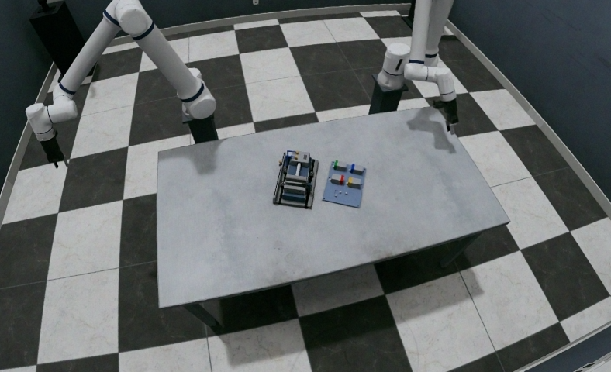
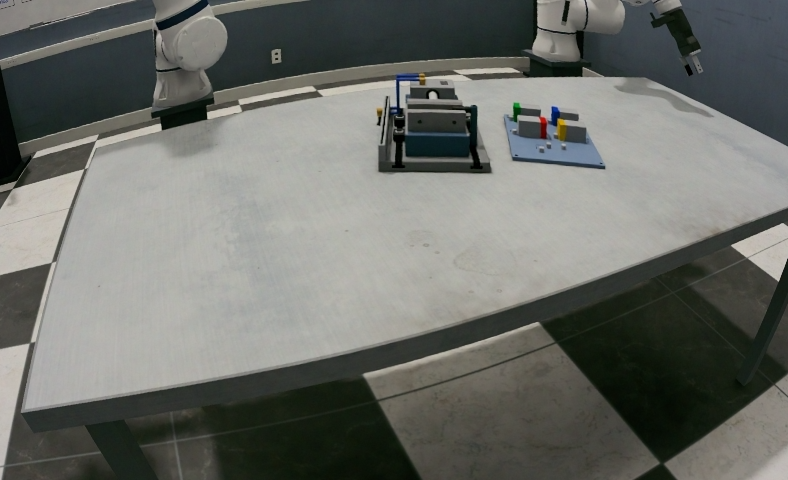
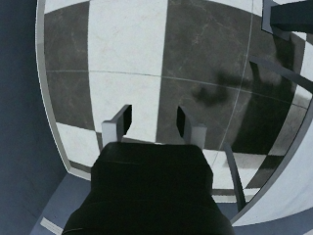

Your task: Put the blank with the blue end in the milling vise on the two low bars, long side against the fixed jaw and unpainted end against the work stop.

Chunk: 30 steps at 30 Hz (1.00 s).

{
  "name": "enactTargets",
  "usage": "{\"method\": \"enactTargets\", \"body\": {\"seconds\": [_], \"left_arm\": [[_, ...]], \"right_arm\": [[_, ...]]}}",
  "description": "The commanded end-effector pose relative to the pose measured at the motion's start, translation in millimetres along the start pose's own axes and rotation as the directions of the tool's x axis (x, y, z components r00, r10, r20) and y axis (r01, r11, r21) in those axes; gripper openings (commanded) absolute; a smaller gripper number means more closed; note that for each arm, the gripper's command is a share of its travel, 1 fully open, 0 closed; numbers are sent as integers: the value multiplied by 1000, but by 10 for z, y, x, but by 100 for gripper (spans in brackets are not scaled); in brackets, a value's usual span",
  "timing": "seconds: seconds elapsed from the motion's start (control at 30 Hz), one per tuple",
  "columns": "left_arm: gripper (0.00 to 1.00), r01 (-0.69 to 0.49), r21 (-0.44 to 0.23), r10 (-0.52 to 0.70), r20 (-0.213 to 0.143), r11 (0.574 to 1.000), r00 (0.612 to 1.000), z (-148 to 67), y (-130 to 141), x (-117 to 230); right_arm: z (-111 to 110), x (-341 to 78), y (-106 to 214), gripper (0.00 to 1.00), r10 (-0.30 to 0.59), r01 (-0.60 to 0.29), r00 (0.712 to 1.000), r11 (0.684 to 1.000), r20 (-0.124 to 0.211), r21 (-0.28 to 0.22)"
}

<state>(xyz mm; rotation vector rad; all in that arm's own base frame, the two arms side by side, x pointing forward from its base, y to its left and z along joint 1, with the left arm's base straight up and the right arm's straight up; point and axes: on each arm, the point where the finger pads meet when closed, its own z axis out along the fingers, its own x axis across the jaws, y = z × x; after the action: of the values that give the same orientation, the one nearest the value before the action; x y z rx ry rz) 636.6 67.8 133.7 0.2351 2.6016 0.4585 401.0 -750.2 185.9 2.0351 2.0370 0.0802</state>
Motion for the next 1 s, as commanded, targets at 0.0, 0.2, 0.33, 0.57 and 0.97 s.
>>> {"method": "enactTargets", "body": {"seconds": [0.0, 0.2, 0.33, 0.57, 0.97], "left_arm": [[100, 0, 0, 0, 1, 1000, 1000, -3, 2, -7], [100, 0, 0, 0, 1, 1000, 1000, -3, 2, -7], [100, 0, 0, 0, 1, 1000, 1000, -3, 2, -7], [100, 0, 0, 0, 1, 1000, 1000, -3, 2, -7], [100, 0, 0, 0, 1, 1000, 1000, -3, 2, -7]], "right_arm": [[-69, -13, -239, 100, 74, -74, 997, 997, 2, 13], [-120, -7, -467, 100, 145, -145, 989, 989, 4, 27], [-171, 6, -689, 100, 215, -215, 977, 976, 6, 40], [-259, 43, -1060, 100, 330, -331, 944, 942, 13, 61], [-378, 126, -1551, 100, 481, -482, 876, 872, 29, 87]]}}
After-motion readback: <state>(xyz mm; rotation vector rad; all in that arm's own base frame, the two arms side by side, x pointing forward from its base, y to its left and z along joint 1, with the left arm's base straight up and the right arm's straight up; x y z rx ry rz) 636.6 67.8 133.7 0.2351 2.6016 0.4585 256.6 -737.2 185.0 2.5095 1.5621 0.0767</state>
